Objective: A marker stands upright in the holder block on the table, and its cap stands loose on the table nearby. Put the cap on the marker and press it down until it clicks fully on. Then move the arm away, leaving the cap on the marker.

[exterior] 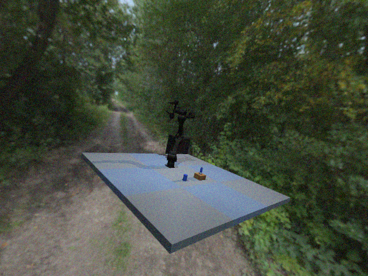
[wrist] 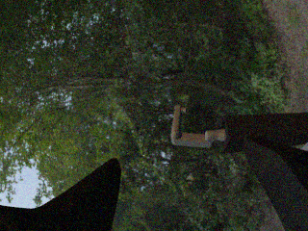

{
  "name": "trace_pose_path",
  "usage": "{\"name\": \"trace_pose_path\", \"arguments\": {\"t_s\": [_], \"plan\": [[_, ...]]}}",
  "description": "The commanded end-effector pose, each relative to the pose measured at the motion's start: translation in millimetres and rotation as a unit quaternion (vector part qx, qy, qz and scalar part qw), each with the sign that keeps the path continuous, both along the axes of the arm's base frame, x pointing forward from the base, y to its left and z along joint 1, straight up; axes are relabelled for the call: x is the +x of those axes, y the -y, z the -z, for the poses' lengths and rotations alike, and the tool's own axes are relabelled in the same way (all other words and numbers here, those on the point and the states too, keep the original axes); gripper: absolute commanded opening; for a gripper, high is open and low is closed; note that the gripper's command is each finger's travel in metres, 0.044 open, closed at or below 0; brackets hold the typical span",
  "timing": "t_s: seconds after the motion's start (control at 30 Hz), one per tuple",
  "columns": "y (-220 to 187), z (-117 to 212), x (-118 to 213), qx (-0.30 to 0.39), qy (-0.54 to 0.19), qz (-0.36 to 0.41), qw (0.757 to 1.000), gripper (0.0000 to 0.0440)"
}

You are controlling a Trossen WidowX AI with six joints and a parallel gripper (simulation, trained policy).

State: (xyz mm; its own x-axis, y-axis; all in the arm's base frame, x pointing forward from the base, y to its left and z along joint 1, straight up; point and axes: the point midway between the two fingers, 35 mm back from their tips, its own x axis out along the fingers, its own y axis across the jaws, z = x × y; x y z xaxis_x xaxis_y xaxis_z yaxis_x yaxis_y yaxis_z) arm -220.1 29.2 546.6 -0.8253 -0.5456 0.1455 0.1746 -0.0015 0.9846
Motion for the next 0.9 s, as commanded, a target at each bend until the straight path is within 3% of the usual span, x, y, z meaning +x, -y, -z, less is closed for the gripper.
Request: {"name": "trace_pose_path", "arguments": {"t_s": [0.0, 0.17, 0.23, 0.87], "plan": [[0.9, -1.1, 0.3, 0.001, -0.003, -0.001, 1.0, 0.0374], [5.5, -8.6, 2.4, 0.007, -0.023, -0.002, 1.0, 0.0251], [7.4, -11.7, 3.5, 0.01, -0.032, -0.002, 0.999, 0.022], [25.0, -35.0, 12.6, 0.022, -0.105, -0.025, 0.994, 0.0268]]}}
